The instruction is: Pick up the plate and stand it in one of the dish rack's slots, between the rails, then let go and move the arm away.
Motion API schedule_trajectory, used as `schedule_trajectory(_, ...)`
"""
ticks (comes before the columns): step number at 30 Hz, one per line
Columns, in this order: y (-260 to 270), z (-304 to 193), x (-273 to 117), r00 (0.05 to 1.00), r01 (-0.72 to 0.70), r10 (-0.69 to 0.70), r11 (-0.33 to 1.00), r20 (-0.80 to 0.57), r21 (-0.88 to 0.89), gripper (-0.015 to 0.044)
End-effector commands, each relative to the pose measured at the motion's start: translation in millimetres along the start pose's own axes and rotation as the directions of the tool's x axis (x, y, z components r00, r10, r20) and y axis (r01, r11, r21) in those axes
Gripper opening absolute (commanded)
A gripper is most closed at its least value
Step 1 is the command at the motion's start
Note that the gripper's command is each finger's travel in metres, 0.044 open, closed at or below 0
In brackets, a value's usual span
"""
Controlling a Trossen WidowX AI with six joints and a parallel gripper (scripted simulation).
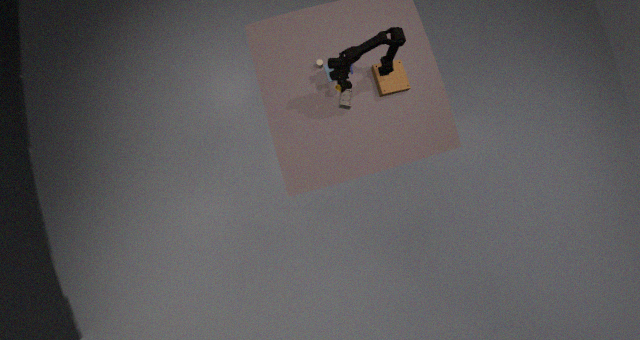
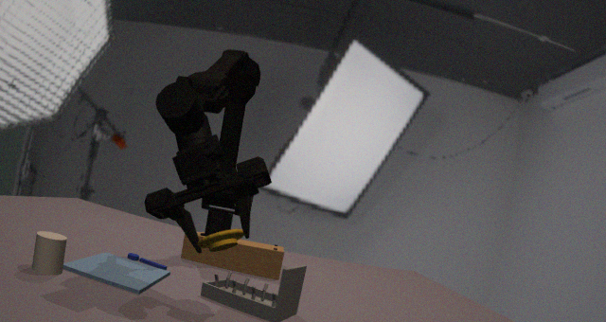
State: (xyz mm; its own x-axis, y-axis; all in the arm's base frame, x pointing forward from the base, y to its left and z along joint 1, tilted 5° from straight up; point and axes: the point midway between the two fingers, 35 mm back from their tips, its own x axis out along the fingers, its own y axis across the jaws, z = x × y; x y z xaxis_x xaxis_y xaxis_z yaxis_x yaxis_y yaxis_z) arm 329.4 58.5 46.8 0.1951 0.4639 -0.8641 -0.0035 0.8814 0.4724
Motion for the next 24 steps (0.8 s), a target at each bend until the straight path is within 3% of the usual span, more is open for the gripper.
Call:
schedule_trajectory(1,-4,0,11,0.996,-0.079,0.082,0.994,0.037,-0.071,0.0)
schedule_trajectory(11,-11,1,29,0.95,-0.226,0.276,0.93,0.143,-0.29,0.0)
schedule_trajectory(24,-20,-14,35,0.841,-0.27,0.48,0.772,0.251,-0.576,0.0)
